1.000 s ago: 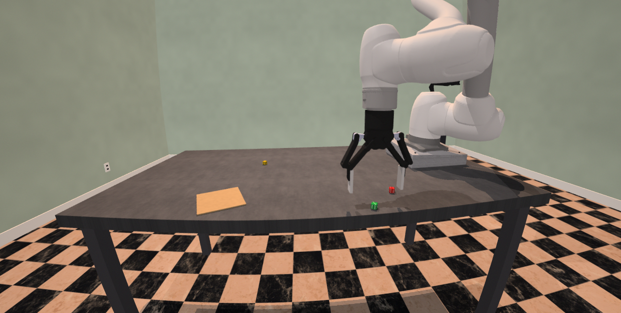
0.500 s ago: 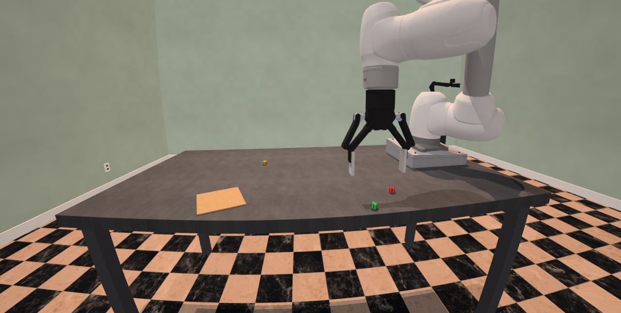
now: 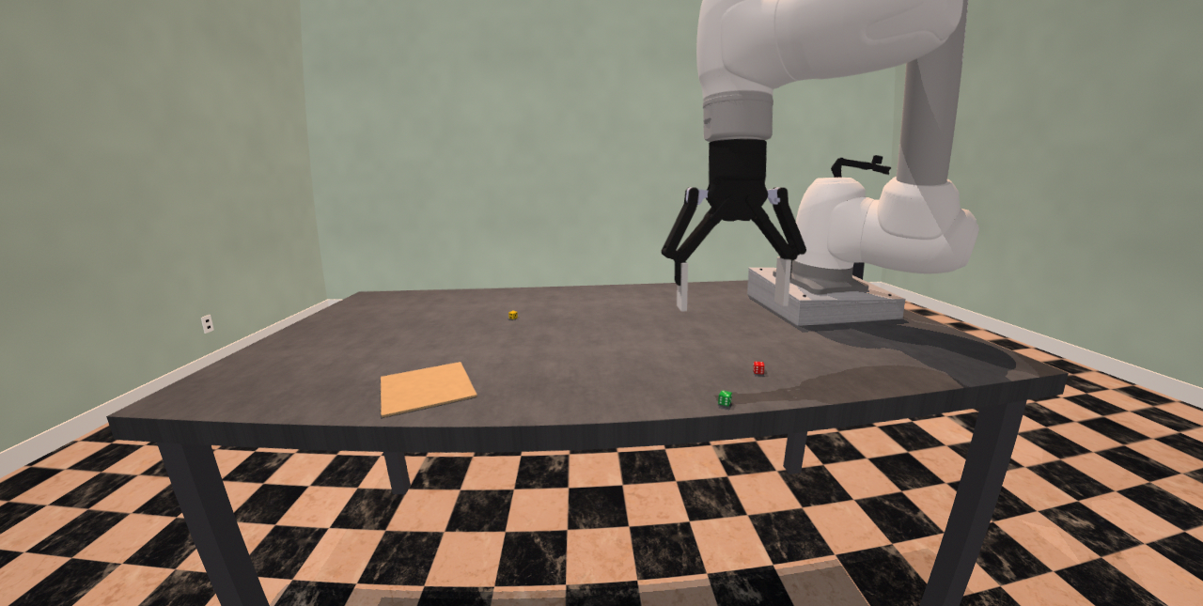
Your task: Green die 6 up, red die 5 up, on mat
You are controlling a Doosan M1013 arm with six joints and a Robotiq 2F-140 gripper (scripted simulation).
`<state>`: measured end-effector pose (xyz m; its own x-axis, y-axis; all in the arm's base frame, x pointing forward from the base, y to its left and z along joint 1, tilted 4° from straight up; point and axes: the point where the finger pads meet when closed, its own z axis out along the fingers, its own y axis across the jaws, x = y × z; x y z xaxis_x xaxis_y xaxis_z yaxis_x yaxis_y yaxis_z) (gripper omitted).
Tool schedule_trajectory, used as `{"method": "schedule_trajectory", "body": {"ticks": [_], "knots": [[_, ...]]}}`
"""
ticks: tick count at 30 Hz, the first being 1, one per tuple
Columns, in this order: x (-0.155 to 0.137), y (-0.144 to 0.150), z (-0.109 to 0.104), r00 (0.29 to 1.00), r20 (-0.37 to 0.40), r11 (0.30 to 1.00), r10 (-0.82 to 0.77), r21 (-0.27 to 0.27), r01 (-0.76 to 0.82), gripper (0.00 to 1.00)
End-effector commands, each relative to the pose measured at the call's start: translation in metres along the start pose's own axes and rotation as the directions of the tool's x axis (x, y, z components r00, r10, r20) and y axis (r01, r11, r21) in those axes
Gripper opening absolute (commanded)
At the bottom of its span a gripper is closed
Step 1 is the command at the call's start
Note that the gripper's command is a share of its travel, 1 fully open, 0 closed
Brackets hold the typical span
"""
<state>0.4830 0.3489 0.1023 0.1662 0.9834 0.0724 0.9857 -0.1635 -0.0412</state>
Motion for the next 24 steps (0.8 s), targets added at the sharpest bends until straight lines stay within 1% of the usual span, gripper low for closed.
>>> {"method": "schedule_trajectory", "body": {"ticks": [1, 4, 5, 8, 12, 13, 15, 16, 17, 18, 20, 24], "knots": [[-0.002, 0.002, -0.003, 1.0, 0.004, 1.0, 0.002, -0.003, -0.002, 1.0], [-0.002, 0.002, -0.003, 1.0, 0.004, 1.0, 0.006, -0.003, -0.006, 1.0], [-0.001, 0.002, -0.003, 1.0, 0.004, 1.0, 0.029, -0.003, -0.029, 1.0], [0.003, 0.004, 0.0, 0.976, 0.003, 0.976, 0.216, -0.004, -0.216, 1.0], [0.005, 0.005, 0.002, 0.94, 0.003, 0.94, 0.341, -0.004, -0.341, 1.0], [0.006, 0.006, 0.003, 0.922, 0.002, 0.922, 0.387, -0.004, -0.387, 1.0], [0.006, 0.006, 0.003, 0.922, 0.002, 0.922, 0.387, -0.004, -0.387, 1.0], [0.007, 0.006, 0.004, 0.904, 0.002, 0.904, 0.427, -0.004, -0.427, 1.0], [0.009, 0.007, 0.005, 0.871, 0.002, 0.871, 0.491, -0.004, -0.491, 1.0], [0.009, 0.007, 0.005, 0.869, 0.002, 0.869, 0.494, -0.004, -0.494, 1.0], [0.01, 0.007, 0.006, 0.831, 0.001, 0.831, 0.556, -0.004, -0.556, 1.0], [0.01, 0.007, 0.006, 0.829, 0.001, 0.829, 0.559, -0.004, -0.559, 1.0]]}}
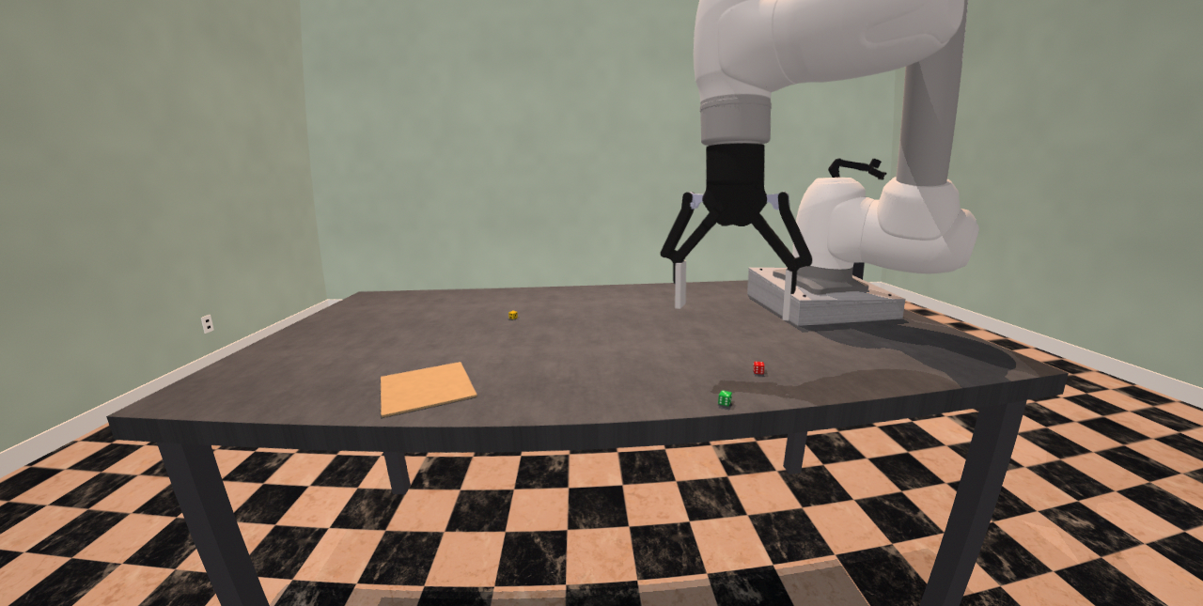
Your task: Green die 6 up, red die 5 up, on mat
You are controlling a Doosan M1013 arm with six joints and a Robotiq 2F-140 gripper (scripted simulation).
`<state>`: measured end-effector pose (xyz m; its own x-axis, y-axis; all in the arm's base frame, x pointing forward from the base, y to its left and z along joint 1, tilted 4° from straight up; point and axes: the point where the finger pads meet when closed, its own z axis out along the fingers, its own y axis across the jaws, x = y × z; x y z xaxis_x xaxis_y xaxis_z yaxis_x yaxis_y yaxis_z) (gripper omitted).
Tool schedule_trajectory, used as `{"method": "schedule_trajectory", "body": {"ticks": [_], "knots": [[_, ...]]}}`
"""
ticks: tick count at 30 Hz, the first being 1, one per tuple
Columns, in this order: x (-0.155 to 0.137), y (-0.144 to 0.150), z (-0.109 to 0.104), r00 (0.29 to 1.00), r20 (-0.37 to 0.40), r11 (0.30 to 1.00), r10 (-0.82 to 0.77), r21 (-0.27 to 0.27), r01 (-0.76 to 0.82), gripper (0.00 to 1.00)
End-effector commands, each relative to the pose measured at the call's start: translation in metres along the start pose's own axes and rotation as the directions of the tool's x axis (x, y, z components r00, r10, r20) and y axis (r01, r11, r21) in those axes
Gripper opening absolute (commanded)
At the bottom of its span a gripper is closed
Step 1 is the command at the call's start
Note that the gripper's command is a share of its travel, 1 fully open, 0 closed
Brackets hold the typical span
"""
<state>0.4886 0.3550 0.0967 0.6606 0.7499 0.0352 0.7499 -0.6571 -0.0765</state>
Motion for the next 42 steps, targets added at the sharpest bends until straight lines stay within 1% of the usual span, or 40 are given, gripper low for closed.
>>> {"method": "schedule_trajectory", "body": {"ticks": [1, 18, 25, 28, 32, 33, 34, 40, 42], "knots": [[0.0044, 0.0002, 0.0002, 0.999, -0.003, 0.999, 0.038, -0.008, -0.038, 1.0], [0.0044, 0.0002, 0.0002, 0.999, -0.003, 0.999, 0.037, -0.008, -0.037, 1.0], [0.0045, 0.0002, 0.0008, 1.0, -0.003, 1.0, -0.012, -0.008, 0.012, 1.0], [0.0047, 0.0002, 0.0019, 0.995, -0.002, 0.995, -0.095, -0.008, 0.095, 1.0], [0.0052, 0.0002, 0.0042, 0.962, -0.001, 0.962, -0.275, -0.008, 0.275, 1.0], [0.0052, 0.0002, 0.0043, 0.96, -0.001, 0.96, -0.281, -0.008, 0.281, 1.0], [0.0054, 0.0002, 0.0051, 0.94, 0.0, 0.94, -0.34, -0.008, 0.34, 1.0], [0.006, 0.0001, 0.0079, 0.846, 0.002, 0.846, -0.534, -0.008, 0.534, 1.0], [0.006, 0.0001, 0.0079, 0.846, 0.002, 0.846, -0.534, -0.008, 0.534, 1.0]]}}
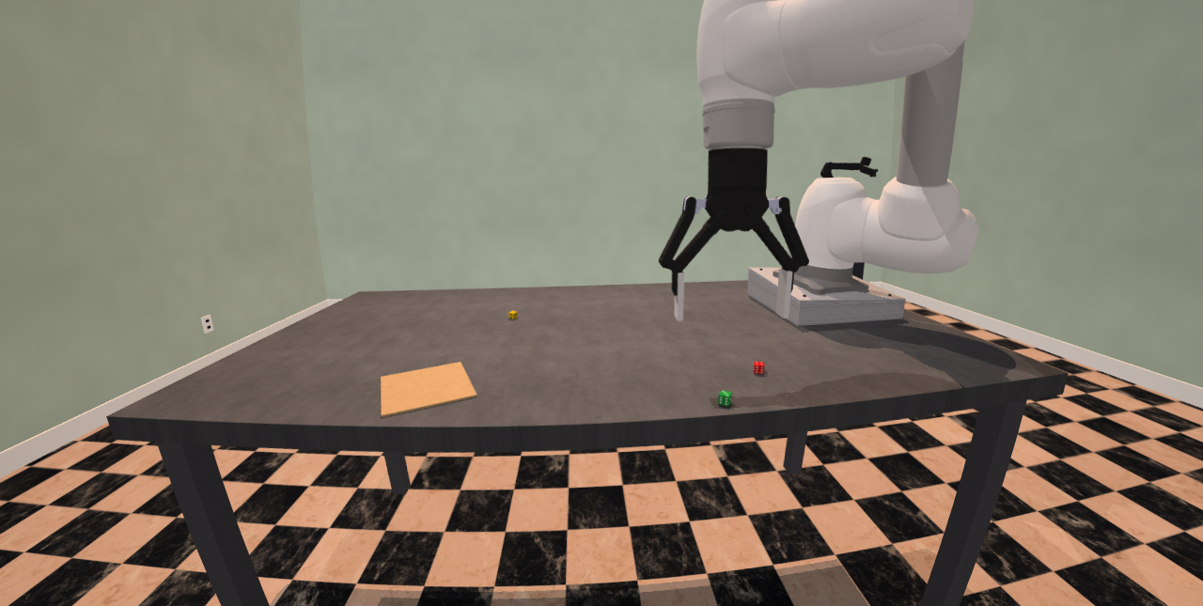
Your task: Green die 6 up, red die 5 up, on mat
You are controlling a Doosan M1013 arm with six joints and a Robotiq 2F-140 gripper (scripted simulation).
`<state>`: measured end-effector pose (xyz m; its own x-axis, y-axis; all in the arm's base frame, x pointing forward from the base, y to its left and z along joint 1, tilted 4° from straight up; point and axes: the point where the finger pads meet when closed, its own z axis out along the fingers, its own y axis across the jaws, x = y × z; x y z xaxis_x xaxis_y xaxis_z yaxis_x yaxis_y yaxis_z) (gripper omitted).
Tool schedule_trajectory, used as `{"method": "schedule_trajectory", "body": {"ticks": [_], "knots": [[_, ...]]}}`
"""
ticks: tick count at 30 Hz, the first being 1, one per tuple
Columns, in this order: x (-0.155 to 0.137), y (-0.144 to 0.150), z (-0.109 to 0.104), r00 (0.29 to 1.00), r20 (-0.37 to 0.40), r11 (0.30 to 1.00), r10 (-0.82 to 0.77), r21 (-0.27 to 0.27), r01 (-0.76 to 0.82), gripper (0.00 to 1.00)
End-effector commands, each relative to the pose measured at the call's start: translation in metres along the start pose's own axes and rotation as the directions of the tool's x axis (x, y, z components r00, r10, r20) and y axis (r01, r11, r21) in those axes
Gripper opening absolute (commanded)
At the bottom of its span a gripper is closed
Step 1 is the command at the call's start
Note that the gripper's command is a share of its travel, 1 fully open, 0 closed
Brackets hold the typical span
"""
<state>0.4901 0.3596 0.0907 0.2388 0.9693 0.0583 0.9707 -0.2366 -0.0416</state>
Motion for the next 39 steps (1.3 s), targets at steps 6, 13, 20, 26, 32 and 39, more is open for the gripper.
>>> {"method": "schedule_trajectory", "body": {"ticks": [6, 13, 20, 26, 32, 39], "knots": [[0.001, 0.002, 0.005, 0.943, -0.008, 0.943, -0.334, -0.001, 0.334, 1.0], [0.002, 0.003, 0.008, 0.828, -0.007, 0.828, -0.561, -0.003, 0.561, 1.0], [0.003, 0.003, 0.011, 0.68, -0.006, 0.68, -0.733, -0.004, 0.733, 1.0], [0.003, 0.003, 0.014, 0.51, -0.005, 0.51, -0.86, -0.006, 0.86, 1.0], [0.004, 0.003, 0.016, 0.318, -0.004, 0.318, -0.948, -0.006, 0.948, 1.0], [0.004, 0.003, 0.019, 0.116, -0.002, 0.116, -0.993, -0.007, 0.993, 1.0]]}}
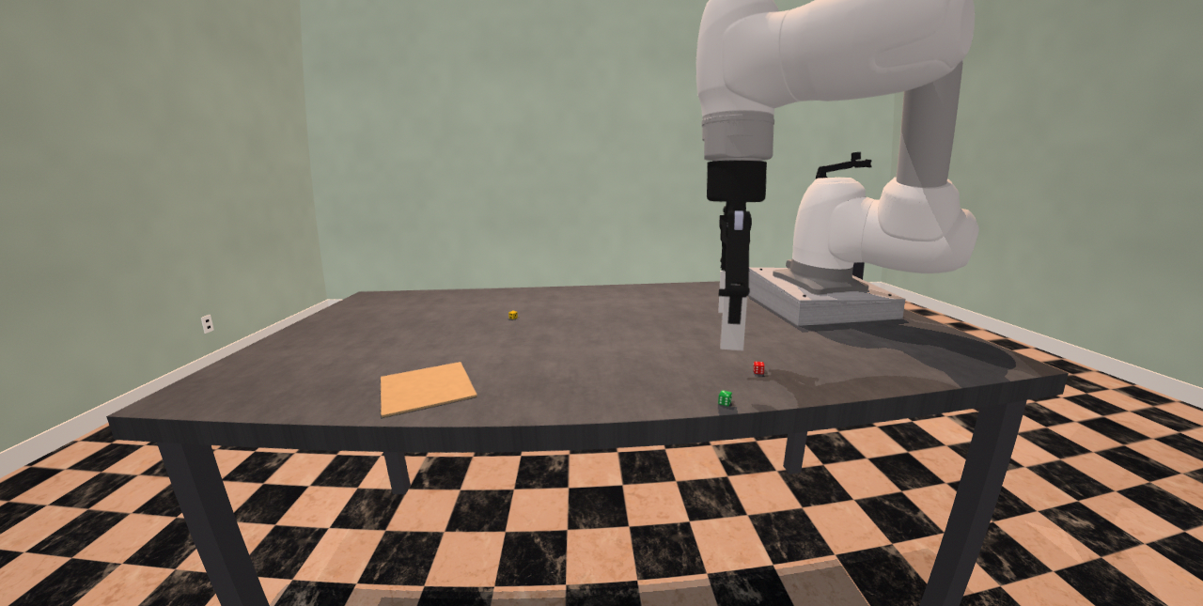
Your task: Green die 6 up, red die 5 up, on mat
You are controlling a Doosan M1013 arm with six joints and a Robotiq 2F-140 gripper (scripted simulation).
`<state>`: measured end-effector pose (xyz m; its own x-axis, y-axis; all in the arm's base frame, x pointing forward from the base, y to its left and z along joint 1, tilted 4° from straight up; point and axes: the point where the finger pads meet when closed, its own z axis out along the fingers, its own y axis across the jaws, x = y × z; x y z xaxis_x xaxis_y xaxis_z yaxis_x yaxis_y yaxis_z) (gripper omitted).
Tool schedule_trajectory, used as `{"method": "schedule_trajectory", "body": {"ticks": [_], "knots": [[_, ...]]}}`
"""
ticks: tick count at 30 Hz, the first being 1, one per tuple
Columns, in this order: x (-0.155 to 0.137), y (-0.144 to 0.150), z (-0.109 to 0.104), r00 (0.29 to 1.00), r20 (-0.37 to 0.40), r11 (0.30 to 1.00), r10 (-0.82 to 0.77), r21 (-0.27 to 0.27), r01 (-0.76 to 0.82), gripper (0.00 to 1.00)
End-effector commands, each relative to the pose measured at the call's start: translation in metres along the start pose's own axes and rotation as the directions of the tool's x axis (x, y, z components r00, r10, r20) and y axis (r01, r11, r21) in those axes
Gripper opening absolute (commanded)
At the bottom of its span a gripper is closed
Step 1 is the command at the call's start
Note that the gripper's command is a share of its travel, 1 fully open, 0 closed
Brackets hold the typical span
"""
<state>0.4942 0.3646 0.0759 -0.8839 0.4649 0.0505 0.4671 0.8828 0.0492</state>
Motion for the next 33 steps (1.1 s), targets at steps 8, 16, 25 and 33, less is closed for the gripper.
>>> {"method": "schedule_trajectory", "body": {"ticks": [8, 16, 25, 33], "knots": [[0.0, 0.0, 0.008, 0.914, -0.005, 0.914, -0.406, -0.006, 0.406, 1.0], [0.0, 0.0, 0.011, 0.78, -0.003, 0.78, -0.625, -0.007, 0.625, 1.0], [0.0, 0.001, 0.015, 0.547, -0.001, 0.547, -0.837, -0.008, 0.837, 1.0], [0.0, 0.001, 0.018, 0.358, 0.001, 0.358, -0.934, -0.008, 0.934, 1.0]]}}
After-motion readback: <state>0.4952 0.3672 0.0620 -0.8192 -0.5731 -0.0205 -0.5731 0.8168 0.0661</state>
